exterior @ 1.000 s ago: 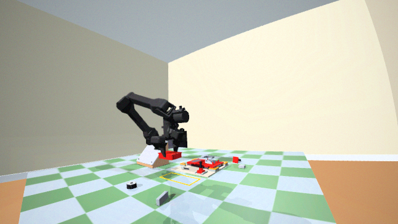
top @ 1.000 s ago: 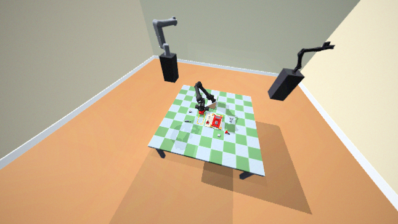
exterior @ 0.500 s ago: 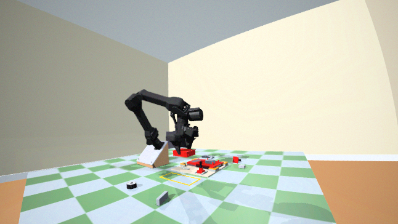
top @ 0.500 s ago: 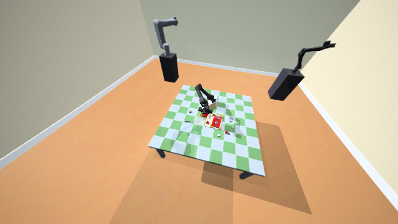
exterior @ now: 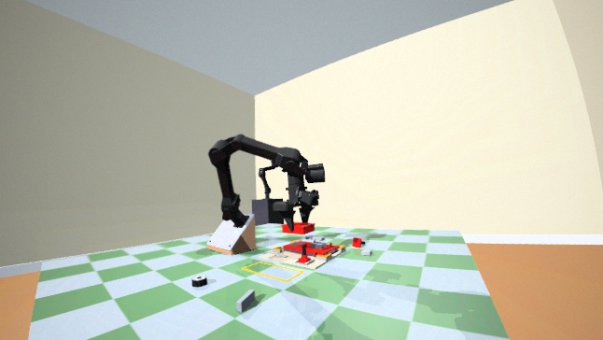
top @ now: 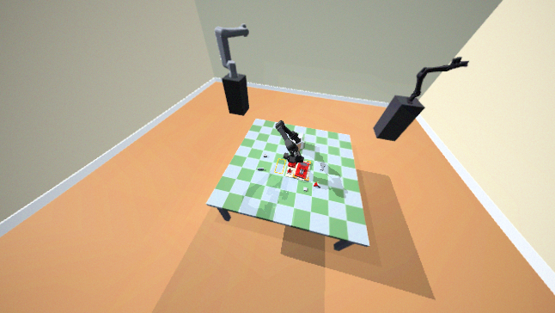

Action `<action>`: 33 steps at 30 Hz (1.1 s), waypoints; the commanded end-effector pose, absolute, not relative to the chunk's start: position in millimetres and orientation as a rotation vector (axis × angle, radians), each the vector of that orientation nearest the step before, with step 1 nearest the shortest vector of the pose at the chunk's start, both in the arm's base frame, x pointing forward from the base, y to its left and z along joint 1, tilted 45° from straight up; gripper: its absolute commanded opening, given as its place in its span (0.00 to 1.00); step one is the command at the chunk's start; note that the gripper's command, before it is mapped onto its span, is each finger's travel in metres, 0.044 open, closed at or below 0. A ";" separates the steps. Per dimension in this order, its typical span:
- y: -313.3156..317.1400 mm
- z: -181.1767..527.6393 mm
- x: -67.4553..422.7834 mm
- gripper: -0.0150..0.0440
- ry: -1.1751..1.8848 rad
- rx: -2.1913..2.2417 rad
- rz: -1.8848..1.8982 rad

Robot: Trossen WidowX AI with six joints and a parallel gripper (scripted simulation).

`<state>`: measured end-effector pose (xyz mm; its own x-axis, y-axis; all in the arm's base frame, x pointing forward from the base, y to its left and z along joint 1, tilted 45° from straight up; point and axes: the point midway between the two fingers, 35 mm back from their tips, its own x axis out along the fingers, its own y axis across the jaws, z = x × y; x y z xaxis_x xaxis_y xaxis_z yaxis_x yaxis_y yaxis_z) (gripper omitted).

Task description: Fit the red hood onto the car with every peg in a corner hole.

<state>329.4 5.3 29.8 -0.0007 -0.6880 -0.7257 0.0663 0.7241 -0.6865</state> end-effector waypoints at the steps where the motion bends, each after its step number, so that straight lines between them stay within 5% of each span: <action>1: 20.2 16.1 335.2 0.25 1.461 -0.528 -0.648; 18: 75.3 -45.7 342.1 0.25 1.439 -0.511 -0.690; 33: 41.8 -81.7 342.9 0.25 1.438 -0.512 -0.692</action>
<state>347.3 55.3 -67.3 0.0116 -0.6902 -0.7235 0.1338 0.7181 -0.6829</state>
